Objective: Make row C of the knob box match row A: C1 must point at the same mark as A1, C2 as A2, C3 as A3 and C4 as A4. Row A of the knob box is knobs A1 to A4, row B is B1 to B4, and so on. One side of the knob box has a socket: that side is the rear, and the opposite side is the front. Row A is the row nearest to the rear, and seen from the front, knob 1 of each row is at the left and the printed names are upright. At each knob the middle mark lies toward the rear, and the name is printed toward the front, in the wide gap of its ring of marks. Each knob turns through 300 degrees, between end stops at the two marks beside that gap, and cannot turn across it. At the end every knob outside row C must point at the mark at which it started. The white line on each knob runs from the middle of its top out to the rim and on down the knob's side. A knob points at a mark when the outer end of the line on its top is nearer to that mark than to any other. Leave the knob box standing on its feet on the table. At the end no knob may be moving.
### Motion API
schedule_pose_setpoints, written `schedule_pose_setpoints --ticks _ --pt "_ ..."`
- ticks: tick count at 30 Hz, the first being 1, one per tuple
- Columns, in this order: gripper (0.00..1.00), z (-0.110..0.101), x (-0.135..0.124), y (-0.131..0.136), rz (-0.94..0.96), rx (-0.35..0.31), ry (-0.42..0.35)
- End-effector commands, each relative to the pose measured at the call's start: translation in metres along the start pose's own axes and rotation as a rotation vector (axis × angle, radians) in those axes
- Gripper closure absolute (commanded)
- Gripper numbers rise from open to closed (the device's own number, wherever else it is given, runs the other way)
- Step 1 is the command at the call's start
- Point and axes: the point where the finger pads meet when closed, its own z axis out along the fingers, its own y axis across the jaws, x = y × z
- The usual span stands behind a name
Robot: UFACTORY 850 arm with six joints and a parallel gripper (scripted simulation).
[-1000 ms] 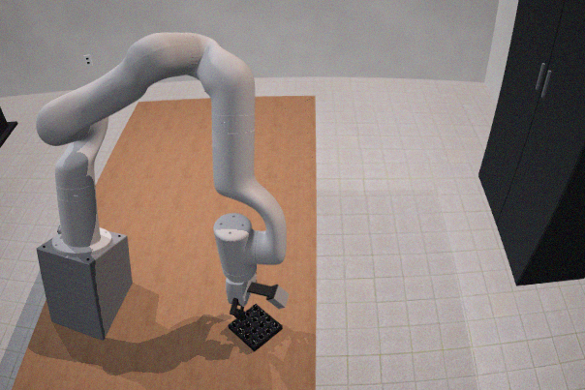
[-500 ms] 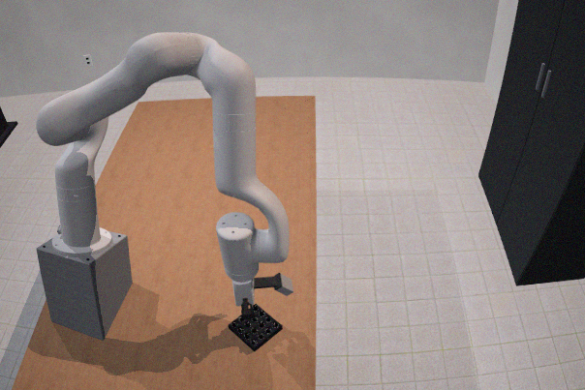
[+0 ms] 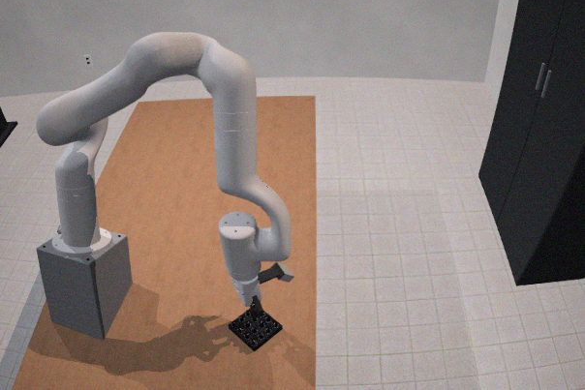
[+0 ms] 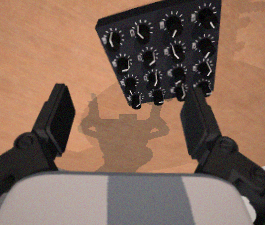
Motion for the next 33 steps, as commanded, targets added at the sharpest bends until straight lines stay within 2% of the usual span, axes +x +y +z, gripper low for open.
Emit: schedule_pose_setpoints --ticks 1,9,11,12,26,28,29,33 --pt "0.00 -0.002 0.002 0.001 -0.155 -0.012 0.021" --pt "0.00 -0.003 0.005 0.002 -0.367 -0.015 0.020" --pt "0.00 -0.003 0.005 0.002 -0.367 -0.015 0.020" --pt "0.00 -0.003 0.006 0.003 -0.445 -0.015 0.019" --pt "0.00 -0.006 0.010 0.005 -0.802 -0.019 0.016" --pt "0.00 -0.006 0.010 0.005 -0.802 -0.019 0.016" --pt "0.00 -0.006 0.011 0.005 -0.880 -0.020 0.015" --pt "0.00 -0.007 0.013 0.005 -0.972 -0.021 0.014"
